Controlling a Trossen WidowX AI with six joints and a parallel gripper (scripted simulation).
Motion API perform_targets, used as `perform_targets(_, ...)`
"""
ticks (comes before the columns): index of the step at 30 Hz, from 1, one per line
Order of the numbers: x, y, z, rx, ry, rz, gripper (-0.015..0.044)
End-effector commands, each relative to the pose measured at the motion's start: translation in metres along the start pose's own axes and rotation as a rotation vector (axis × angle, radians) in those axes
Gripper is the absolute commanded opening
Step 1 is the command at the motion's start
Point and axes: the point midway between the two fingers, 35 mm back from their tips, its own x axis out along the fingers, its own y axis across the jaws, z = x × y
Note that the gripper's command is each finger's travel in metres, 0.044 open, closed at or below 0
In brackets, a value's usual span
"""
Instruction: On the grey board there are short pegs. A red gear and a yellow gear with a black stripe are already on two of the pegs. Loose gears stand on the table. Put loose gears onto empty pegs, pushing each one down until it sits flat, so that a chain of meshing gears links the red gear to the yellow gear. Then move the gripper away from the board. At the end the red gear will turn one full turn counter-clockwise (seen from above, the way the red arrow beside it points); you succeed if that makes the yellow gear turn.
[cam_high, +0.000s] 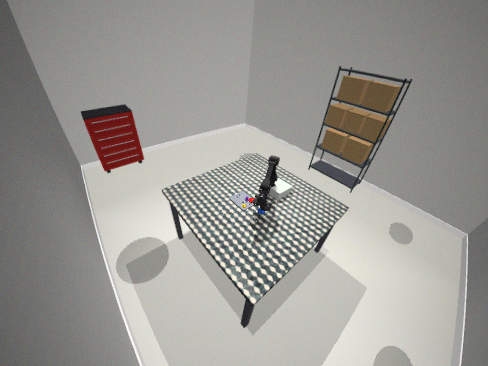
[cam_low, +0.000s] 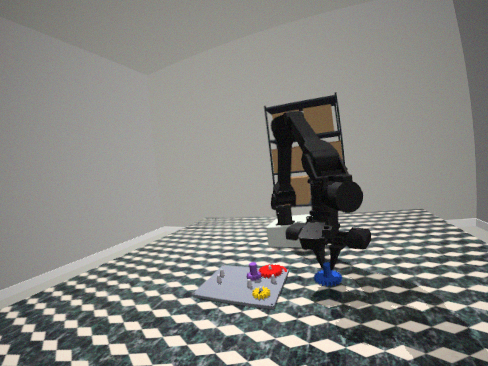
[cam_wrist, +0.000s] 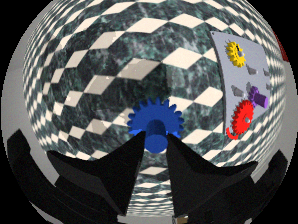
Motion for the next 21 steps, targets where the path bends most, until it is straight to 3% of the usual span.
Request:
perform_targets(1, -0.013, 0.003, 0.003, 0.002, -0.008, 0.011, 0.0)
perform_targets(21, -0.07, 0.003, 0.006, -0.002, -0.009, 0.014, 0.0)
